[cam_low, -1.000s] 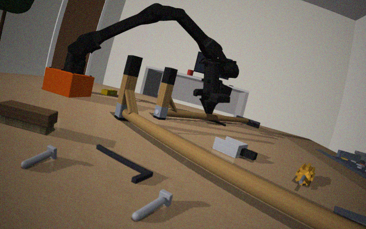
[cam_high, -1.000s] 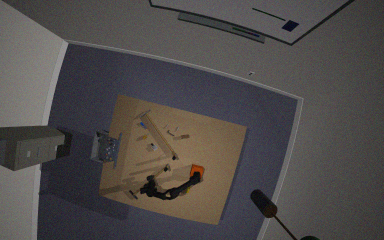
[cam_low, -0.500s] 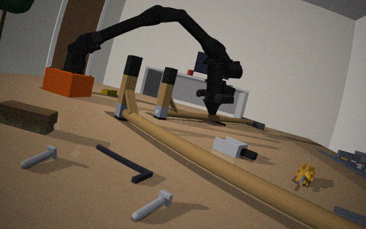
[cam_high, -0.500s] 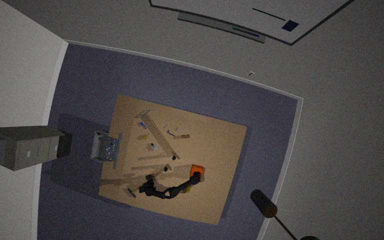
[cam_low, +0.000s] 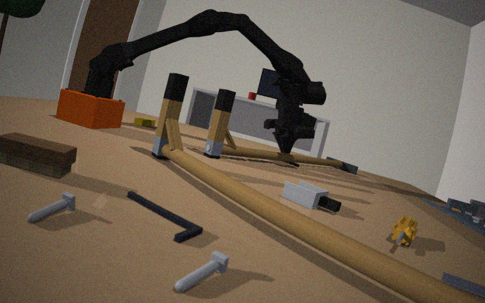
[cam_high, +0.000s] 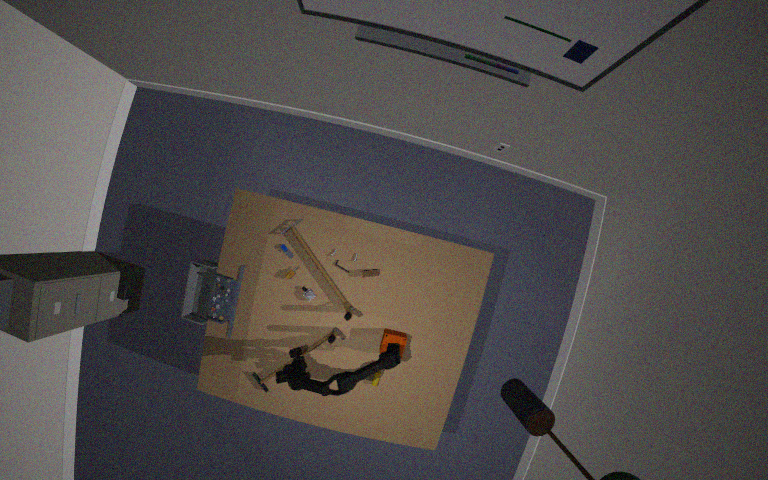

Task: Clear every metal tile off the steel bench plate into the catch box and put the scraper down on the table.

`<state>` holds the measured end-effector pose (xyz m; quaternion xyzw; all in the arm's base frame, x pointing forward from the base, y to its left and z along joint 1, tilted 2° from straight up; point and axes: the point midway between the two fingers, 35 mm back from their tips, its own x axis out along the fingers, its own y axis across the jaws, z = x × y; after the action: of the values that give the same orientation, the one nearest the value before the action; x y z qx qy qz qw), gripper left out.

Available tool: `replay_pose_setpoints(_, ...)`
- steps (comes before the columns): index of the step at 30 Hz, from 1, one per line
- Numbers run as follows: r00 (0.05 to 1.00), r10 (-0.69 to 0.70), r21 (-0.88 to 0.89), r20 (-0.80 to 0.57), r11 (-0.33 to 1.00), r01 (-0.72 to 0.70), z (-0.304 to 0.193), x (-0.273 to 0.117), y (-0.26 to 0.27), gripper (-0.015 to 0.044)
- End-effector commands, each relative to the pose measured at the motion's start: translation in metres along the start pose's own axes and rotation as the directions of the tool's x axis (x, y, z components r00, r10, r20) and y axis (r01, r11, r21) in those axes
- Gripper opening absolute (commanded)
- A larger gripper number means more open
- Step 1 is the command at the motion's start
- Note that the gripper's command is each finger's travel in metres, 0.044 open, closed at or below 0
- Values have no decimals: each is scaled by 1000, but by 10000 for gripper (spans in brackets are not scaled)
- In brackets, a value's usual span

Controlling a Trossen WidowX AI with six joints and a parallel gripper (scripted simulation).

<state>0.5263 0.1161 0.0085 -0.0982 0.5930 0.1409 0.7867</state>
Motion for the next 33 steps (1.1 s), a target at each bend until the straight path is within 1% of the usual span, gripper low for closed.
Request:
replay_pose_setpoints(1, 1000, -6, 3, -3, 1000, 6, 1, 2, -8, 0)
replay_pose_setpoints(33, 1000, -8, 2, -2, 1000, 8, 10, 4, -39, 0)
